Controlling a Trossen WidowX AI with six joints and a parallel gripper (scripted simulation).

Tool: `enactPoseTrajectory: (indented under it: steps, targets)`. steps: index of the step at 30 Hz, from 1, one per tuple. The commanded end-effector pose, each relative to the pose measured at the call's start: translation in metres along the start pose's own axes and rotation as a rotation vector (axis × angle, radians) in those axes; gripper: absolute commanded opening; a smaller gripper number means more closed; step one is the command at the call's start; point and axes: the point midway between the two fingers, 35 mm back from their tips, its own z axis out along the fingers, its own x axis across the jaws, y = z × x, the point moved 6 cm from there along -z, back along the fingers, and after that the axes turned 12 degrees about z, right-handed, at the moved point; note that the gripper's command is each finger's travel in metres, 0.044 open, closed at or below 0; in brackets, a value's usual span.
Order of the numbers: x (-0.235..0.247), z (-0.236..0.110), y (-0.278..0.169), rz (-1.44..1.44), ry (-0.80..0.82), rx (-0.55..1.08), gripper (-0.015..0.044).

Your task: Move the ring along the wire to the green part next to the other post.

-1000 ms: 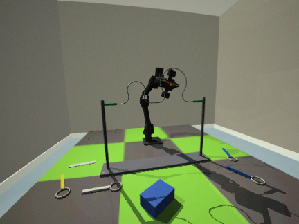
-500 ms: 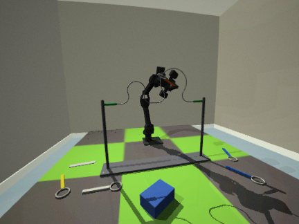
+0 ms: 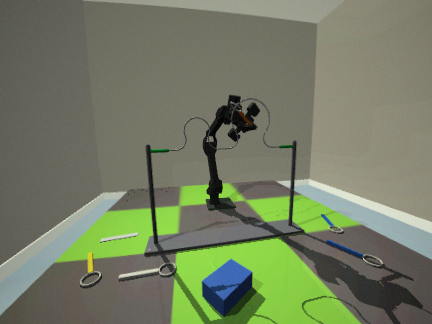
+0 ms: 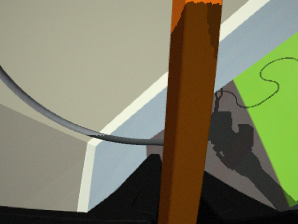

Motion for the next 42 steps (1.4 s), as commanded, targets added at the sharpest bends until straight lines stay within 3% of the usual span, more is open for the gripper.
enactPoseTrajectory:
  steps: [1,42]
  targets:
    - [0.0004,0.0,0.0005,-0.037,-0.023,-0.012,-0.015]
    - [-0.0012,0.0016,-0.0017,-0.481,-0.292,-0.111,-0.015]
